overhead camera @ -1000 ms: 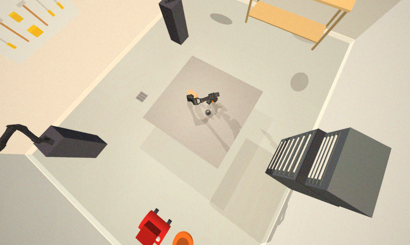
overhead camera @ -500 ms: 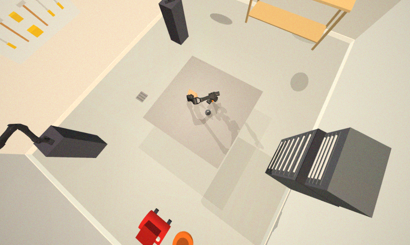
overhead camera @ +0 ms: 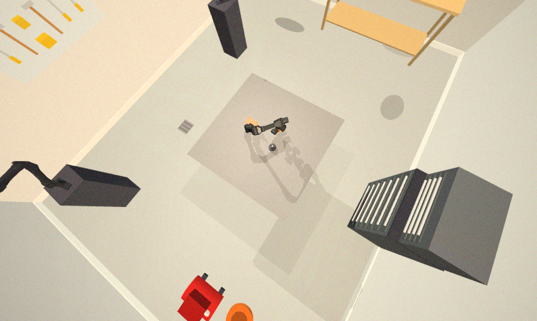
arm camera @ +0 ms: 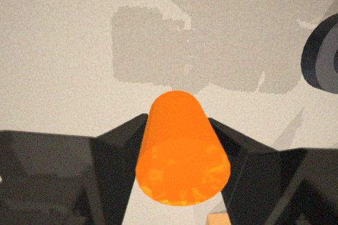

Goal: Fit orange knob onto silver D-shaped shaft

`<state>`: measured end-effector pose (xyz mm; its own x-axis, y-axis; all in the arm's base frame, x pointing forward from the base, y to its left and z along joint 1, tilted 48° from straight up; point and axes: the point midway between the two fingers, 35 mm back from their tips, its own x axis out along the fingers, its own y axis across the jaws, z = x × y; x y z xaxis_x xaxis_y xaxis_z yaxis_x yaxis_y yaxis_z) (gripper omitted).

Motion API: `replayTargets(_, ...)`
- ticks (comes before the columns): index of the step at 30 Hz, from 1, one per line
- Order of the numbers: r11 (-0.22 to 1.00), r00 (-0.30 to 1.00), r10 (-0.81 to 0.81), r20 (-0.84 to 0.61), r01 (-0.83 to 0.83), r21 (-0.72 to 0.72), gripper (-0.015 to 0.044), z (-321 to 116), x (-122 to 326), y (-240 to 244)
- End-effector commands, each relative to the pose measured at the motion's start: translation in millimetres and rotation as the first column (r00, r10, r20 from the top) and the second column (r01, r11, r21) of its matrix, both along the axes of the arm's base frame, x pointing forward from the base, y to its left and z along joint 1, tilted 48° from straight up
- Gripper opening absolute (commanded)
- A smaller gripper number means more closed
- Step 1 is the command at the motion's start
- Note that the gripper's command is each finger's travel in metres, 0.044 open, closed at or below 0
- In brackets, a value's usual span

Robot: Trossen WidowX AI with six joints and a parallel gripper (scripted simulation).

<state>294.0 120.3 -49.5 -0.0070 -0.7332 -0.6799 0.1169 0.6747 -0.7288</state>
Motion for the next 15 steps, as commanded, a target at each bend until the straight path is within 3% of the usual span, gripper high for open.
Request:
replayTargets(1, 1.000, 1.000, -0.005, 0.004, 0.005, 0.009, 0.0000, 8.5, 1.6, 11.7)
replayTargets(15, 1.000, 1.000, -0.008, 0.004, 0.008, 0.006, 0.0000, 38.8, 2.9, 44.3)
